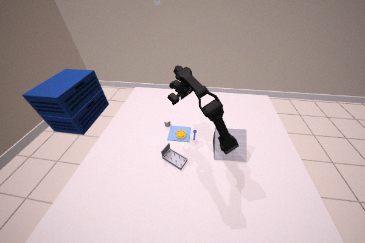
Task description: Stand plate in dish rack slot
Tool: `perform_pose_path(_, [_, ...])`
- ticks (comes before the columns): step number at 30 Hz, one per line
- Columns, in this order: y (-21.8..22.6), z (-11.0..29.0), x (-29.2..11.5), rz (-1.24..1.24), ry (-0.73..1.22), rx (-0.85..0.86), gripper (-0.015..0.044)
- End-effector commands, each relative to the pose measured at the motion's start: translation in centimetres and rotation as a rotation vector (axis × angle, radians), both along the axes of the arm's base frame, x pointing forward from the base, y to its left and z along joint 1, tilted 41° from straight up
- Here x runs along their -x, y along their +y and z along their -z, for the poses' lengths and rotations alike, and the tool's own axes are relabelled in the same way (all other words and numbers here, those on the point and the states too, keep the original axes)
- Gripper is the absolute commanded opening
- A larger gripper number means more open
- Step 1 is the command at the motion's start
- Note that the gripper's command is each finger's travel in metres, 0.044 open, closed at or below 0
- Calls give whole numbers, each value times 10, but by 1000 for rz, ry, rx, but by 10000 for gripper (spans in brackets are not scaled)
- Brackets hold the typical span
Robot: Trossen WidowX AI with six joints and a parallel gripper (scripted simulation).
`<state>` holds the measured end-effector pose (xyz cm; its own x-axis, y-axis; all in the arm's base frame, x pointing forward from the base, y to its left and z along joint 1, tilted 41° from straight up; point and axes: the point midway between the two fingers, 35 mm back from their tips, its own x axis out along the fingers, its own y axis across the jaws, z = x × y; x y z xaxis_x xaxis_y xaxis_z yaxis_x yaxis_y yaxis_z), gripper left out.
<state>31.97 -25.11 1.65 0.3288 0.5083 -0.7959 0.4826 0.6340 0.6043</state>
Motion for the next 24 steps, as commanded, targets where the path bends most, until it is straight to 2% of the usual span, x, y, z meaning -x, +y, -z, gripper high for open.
perform_pose_path(1, [24,-6,1,-150,-3,5,400])
perform_pose_path(16, [95,-36,13,-652,-62,-26,400])
perform_pose_path(24, [99,-36,13,-675,-66,-29,400])
